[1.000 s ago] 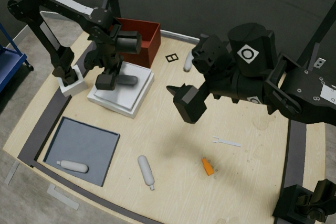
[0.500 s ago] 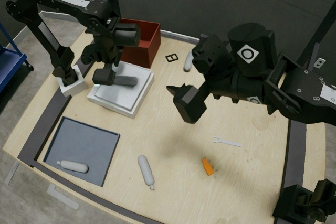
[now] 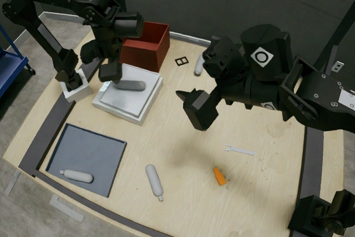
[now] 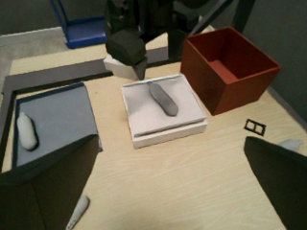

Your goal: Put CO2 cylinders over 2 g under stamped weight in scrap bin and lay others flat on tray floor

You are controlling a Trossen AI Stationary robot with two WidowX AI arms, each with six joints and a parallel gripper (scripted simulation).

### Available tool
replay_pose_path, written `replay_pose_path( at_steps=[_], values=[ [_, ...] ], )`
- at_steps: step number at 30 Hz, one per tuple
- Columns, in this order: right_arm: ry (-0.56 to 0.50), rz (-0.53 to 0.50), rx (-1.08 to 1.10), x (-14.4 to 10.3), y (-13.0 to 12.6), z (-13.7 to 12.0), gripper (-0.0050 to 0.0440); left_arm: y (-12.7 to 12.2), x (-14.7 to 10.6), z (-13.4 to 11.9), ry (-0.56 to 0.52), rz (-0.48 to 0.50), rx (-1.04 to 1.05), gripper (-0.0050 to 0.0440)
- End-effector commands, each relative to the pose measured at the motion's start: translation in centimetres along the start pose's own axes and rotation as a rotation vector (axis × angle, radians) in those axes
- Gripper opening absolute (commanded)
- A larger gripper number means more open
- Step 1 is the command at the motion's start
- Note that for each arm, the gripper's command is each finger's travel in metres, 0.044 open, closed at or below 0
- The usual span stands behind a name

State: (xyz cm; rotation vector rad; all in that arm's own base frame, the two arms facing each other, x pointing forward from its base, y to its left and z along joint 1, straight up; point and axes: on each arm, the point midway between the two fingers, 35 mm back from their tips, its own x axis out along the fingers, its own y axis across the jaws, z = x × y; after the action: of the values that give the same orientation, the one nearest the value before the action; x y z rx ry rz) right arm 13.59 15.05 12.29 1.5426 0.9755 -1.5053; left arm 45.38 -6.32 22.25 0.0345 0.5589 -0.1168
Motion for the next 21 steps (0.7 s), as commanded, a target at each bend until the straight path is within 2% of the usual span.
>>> replay_pose_path(
  at_steps=[1, 8, 10, 21],
  values=[
    [0.036, 0.000, -0.195, -0.4, -0.4, 0.7, 0.0440, 0.0, -0.5, 1.0, -0.027, 0.000, -0.002, 0.0440],
    [0.070, 0.018, -0.517, -0.6, -0.8, 1.7, 0.0440, 0.0, -0.5, 1.0, -0.027, 0.000, -0.002, 0.0440],
    [0.070, 0.018, -0.517, -0.6, -0.8, 1.7, 0.0440, 0.0, -0.5, 1.0, -0.027, 0.000, -0.002, 0.0440],
    [0.117, 0.073, -1.069, -0.7, -1.6, 3.3, 0.0440, 0.0, -0.5, 1.0, -0.027, 0.000, -0.002, 0.0440]
  ],
)
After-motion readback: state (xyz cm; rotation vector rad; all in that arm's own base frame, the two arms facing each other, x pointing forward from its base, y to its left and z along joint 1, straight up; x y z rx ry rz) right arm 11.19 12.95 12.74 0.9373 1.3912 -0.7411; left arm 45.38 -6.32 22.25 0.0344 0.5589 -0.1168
